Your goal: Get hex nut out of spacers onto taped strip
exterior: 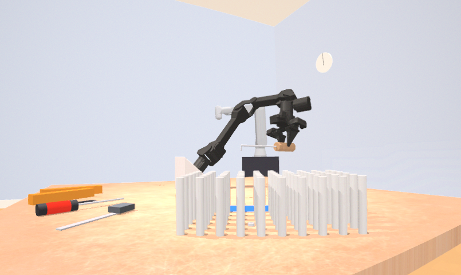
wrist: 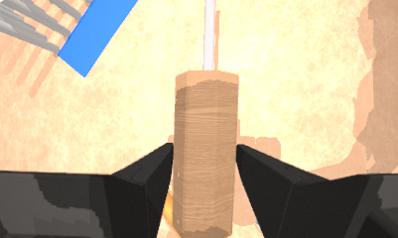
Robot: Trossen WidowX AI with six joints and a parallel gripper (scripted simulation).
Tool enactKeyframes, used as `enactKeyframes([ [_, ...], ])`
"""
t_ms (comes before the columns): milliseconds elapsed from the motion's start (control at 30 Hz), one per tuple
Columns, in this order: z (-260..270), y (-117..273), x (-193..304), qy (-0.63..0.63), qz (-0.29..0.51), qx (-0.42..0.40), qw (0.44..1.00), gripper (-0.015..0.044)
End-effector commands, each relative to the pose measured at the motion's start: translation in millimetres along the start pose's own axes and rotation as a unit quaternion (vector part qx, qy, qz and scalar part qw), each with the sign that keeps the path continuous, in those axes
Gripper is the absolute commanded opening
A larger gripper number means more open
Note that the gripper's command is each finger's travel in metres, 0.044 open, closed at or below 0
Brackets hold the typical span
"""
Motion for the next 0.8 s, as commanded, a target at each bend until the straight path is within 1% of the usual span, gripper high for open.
enactKeyframes([
  [0, 1.3, -5.9, -16.6, 0.033, 0.008, 0.003, 0.999, 0.0],
  [400, -2.8, -21.8, -69.8, 0.138, 0.043, -0.004, 0.989, 0.0],
  [767, -16.2, -32.7, -117.2, 0.232, 0.072, -0.037, 0.969, 0.0],
])
Point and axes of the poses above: the point midway between the two fingers, 35 mm back from their tips, its own y axis back along the fingers, its own z axis across the jaws, x = y × z, the point moved 7 cm from there along y, back along the fingers, and after that the axes turned 14 degrees about y, right-handed, at the moved point
